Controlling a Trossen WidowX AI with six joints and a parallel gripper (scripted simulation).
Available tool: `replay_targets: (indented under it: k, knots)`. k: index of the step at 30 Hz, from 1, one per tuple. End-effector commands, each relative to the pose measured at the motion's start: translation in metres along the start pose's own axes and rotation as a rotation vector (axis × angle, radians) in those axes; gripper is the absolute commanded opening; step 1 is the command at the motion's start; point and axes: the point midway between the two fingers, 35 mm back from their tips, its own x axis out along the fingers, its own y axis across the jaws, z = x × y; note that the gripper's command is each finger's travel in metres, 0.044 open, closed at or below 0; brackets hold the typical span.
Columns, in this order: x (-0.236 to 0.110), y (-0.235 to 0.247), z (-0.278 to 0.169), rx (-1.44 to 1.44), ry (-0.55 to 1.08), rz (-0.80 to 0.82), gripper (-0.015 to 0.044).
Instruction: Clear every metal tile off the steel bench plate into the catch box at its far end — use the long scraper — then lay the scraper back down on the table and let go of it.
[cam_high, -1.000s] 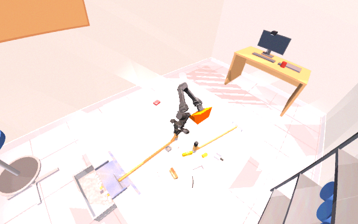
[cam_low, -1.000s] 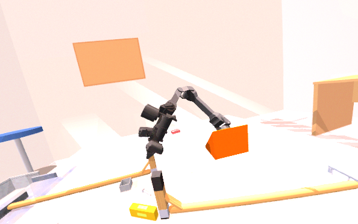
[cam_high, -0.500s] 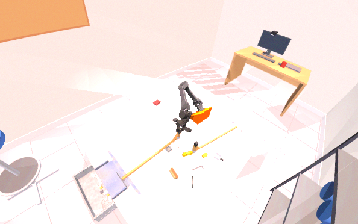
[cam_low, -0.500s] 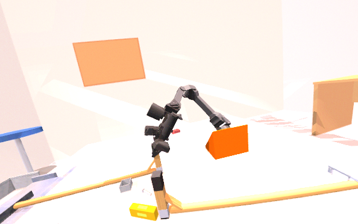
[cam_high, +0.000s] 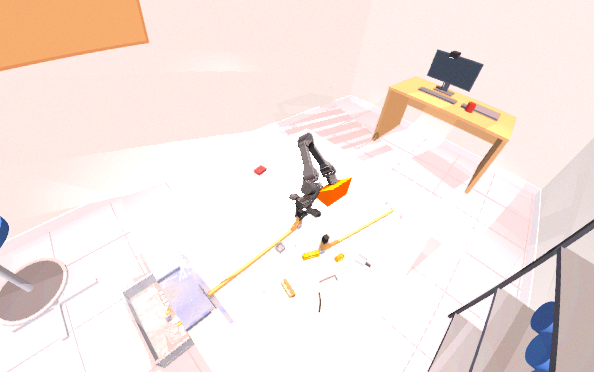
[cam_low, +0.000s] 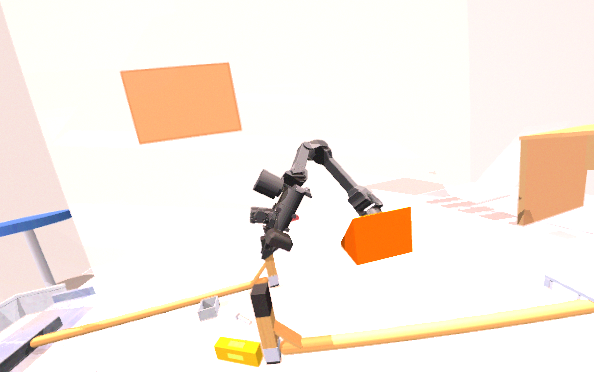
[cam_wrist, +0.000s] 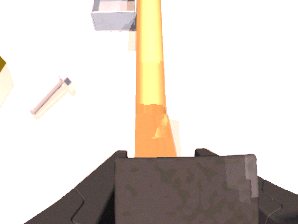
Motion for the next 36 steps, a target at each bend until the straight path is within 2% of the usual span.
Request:
replay_targets:
  k: [1,36]
  knots:
    - [-0.008,-0.001,-0.001,0.011,-0.018,-0.002,0.0]
    - [-0.034,-0.013,-0.051,0.008,-0.024,-0.006,0.0]
